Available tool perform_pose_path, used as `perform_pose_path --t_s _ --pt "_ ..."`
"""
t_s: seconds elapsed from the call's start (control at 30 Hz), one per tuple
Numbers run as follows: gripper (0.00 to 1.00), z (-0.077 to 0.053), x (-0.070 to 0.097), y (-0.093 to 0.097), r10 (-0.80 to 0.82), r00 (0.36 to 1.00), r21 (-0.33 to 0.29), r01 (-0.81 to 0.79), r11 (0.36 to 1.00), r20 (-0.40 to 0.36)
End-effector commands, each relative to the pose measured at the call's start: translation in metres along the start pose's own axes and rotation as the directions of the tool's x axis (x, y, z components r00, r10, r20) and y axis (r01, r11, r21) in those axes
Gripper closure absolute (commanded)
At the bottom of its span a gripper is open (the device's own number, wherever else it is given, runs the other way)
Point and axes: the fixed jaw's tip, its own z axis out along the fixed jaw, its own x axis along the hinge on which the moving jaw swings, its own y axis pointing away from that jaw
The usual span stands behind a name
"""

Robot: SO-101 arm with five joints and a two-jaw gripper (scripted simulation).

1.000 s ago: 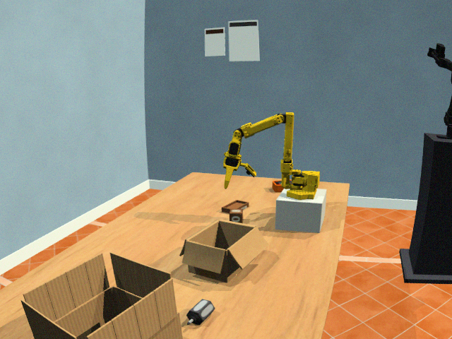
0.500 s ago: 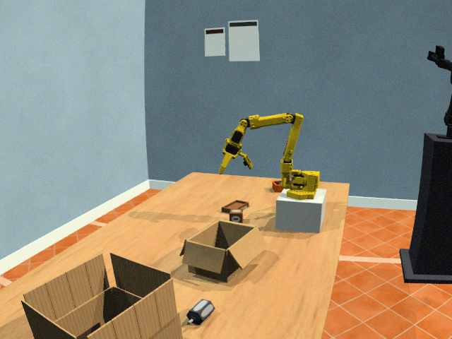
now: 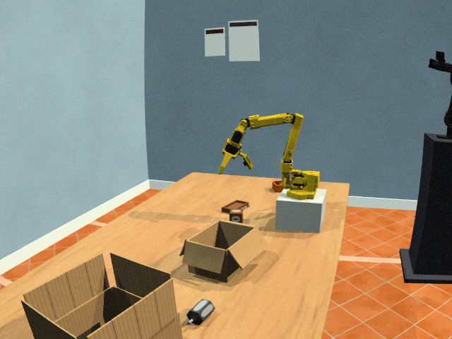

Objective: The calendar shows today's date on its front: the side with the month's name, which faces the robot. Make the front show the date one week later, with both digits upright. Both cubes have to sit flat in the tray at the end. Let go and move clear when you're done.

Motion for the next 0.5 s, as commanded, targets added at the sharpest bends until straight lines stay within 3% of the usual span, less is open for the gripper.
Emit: perform_pose_path --t_s 0.0,0.47 --pt "0.65 -0.0036 0.0031 -0.0019 0.012 1.0 0.005 -0.012 1.0 -0.016" --pt "0.65 -0.0021 0.0016 -0.0043 0.195 0.981 0.012 -0.195 0.981 -0.015"
